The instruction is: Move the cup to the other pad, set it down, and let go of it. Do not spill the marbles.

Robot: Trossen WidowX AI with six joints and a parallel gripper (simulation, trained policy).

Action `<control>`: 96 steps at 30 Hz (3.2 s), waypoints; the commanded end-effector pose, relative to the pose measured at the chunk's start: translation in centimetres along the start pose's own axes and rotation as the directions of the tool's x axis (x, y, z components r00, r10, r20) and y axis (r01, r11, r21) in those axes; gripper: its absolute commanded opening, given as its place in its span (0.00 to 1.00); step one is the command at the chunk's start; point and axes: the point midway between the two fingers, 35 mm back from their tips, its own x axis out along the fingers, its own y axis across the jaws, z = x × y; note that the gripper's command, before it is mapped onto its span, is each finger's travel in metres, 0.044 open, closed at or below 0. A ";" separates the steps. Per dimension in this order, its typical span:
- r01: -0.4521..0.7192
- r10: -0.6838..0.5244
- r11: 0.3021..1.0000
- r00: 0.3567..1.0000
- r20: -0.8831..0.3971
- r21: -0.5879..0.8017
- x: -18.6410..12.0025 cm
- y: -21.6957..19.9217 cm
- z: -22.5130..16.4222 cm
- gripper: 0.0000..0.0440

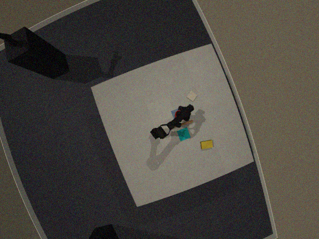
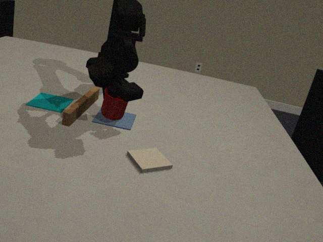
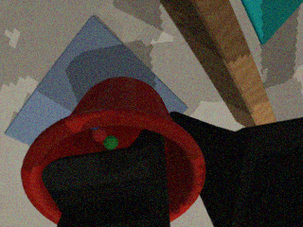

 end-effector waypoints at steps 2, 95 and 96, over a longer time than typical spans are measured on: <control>0.031 -0.031 1.000 0.999 -0.010 0.006 0.5 -0.9 -0.3 0.00; -0.251 0.155 0.818 0.963 0.223 0.518 -0.6 -13.2 10.3 0.00; -0.250 0.154 0.817 0.963 0.221 0.520 -0.3 -13.2 10.3 0.00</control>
